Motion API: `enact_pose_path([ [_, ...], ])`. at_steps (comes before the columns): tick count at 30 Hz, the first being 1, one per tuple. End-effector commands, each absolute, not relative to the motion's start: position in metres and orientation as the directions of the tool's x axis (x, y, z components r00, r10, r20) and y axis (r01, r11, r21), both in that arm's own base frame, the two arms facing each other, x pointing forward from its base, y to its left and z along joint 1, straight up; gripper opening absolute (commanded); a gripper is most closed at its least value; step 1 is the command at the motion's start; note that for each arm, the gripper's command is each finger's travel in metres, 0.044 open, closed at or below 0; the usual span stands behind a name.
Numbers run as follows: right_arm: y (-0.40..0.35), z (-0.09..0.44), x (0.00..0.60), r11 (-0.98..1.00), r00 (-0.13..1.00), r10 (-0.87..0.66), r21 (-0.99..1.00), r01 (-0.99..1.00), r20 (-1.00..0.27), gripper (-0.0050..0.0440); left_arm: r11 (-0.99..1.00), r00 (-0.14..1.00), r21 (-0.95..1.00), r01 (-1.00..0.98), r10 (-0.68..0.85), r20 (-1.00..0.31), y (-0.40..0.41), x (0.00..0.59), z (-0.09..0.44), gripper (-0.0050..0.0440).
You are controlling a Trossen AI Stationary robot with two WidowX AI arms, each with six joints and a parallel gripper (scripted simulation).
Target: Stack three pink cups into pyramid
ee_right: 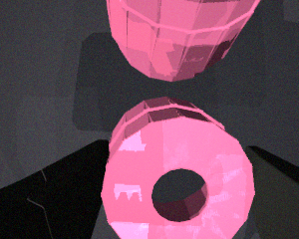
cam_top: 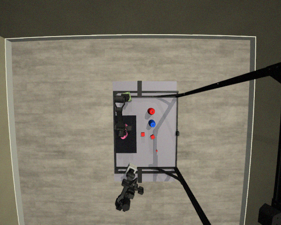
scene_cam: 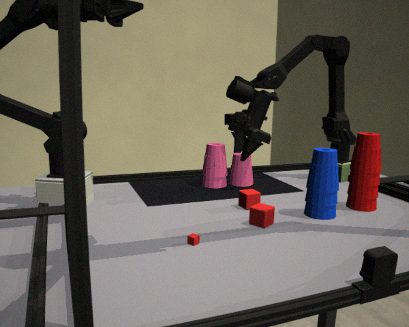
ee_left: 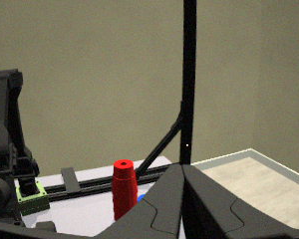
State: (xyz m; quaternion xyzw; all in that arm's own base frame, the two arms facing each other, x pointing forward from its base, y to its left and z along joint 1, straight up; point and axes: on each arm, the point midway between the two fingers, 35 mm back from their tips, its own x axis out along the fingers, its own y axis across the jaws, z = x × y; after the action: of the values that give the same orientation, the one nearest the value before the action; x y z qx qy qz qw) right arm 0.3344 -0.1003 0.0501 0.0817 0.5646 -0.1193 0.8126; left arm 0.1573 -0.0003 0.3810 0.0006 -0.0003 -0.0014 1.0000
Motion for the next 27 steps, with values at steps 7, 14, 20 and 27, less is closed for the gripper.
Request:
enact_pose_path([
  [7,-0.1003,0.0503,0.3344,0.958,0.334,-0.102,-0.002,0.286,-0.937,0.0,1.0,1.0,0.0,0.0,0.0,0.0,0.0,0.1573,0.3807,0.0],
  [14,-0.1003,0.0503,0.3344,0.958,0.334,-0.102,-0.002,0.286,-0.937,0.002,1.0,1.0,0.0,0.0,0.0,0.0,0.0,0.1573,0.3807,0.0],
  [20,-0.1003,0.0503,0.3344,0.958,0.334,-0.102,-0.002,0.286,-0.937,0.0047,1.0,1.0,0.0,0.0,0.0,0.0,0.0,0.1573,0.3807,0.0],
  [27,-0.1003,0.0503,0.3344,0.958,0.334,-0.102,-0.002,0.286,-0.937,0.0093,1.0,1.0,0.0,0.0,0.0,0.0,0.0,0.1573,0.3807,0.0],
])
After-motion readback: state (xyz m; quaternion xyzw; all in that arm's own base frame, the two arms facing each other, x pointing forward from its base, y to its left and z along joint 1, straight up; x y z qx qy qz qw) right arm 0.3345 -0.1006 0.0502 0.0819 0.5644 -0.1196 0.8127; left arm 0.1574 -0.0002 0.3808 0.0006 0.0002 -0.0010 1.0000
